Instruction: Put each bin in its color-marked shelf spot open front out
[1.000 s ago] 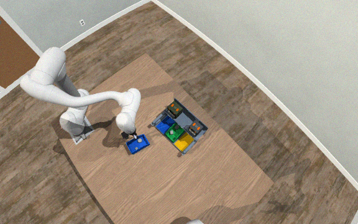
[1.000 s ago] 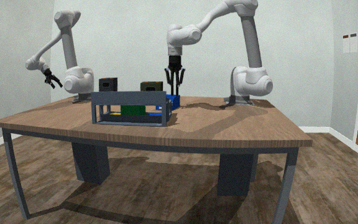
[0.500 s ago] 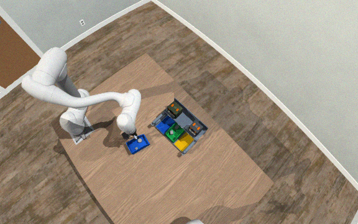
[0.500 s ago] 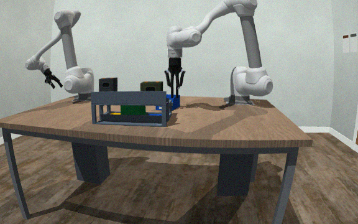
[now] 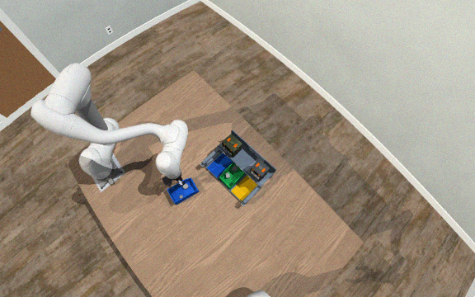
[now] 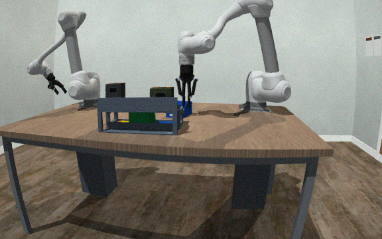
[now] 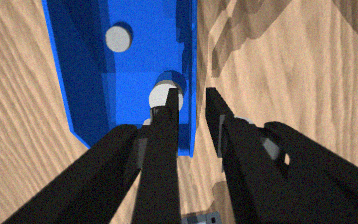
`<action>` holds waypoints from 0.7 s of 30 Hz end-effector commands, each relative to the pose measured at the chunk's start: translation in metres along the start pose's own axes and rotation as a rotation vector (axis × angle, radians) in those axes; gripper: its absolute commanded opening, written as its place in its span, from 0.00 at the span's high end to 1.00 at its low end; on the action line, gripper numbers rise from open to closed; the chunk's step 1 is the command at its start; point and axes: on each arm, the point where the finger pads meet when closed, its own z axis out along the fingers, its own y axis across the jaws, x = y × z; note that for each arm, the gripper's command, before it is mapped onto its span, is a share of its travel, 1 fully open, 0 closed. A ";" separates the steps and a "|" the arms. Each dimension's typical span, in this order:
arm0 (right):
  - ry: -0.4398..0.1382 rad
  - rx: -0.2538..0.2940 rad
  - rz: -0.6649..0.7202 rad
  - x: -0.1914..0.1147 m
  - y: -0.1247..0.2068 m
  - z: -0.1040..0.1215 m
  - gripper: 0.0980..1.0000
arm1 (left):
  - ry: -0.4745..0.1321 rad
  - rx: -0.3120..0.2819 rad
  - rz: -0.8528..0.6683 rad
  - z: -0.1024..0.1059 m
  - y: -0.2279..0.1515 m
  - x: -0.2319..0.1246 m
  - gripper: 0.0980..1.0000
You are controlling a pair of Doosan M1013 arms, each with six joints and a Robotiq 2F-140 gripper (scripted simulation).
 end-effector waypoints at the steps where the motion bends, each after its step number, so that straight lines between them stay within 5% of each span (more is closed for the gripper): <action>1: 0.001 0.000 0.000 0.000 0.000 0.000 0.00 | -0.001 0.001 0.000 0.000 0.000 0.000 0.85; 21: 0.001 0.000 0.000 0.000 0.000 0.000 0.00 | -0.001 0.001 0.000 0.008 0.000 0.000 0.85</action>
